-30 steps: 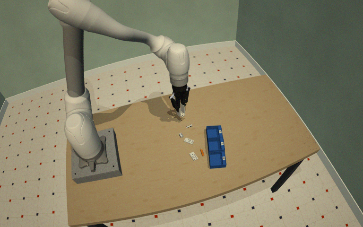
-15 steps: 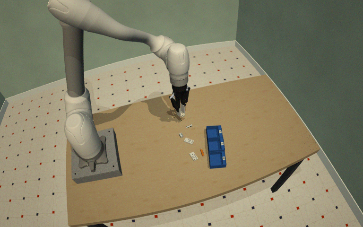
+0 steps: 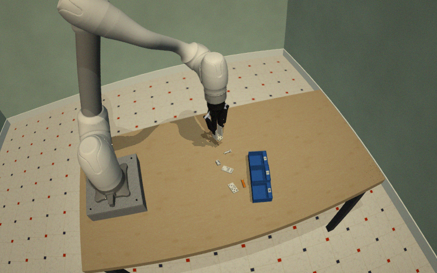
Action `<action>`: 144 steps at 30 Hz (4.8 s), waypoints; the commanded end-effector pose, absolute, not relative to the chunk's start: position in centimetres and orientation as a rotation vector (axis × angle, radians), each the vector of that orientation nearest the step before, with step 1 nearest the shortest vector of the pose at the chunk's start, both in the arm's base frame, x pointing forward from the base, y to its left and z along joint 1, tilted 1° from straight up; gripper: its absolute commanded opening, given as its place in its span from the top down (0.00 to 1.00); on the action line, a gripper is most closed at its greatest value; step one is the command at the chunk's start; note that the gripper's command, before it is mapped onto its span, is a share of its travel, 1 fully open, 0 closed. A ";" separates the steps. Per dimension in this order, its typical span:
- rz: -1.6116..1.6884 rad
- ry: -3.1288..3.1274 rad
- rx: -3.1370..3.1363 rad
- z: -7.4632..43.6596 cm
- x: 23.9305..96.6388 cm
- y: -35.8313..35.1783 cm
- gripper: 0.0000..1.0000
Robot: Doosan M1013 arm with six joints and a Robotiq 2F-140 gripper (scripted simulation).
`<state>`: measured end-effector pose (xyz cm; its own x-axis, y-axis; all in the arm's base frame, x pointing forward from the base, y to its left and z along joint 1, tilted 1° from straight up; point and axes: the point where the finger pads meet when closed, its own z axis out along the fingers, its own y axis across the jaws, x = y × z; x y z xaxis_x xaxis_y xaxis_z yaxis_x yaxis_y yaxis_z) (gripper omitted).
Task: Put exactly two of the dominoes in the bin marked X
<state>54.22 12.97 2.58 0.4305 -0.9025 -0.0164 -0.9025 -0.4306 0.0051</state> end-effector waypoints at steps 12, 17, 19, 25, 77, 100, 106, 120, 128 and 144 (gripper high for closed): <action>0.020 1.673 -2.653 3.0 54.8 12.5 0.87; 0.020 1.673 -2.653 3.0 56.8 10.3 0.87; 0.020 1.673 -2.653 3.0 56.8 10.3 0.87; 0.020 1.673 -2.653 2.9 59.1 7.5 0.87; 0.022 2.480 -1.929 2.3 68.3 -3.1 0.87; 0.022 2.480 -1.929 -1.9 68.2 -3.0 0.87; 0.022 2.480 -1.929 -2.4 68.1 -3.0 0.87; 0.022 2.480 -1.929 -2.4 67.6 -2.7 0.87; 0.022 2.480 -1.929 -2.4 67.6 -2.7 0.87; 0.022 2.480 -1.929 -2.4 67.6 -2.7 0.87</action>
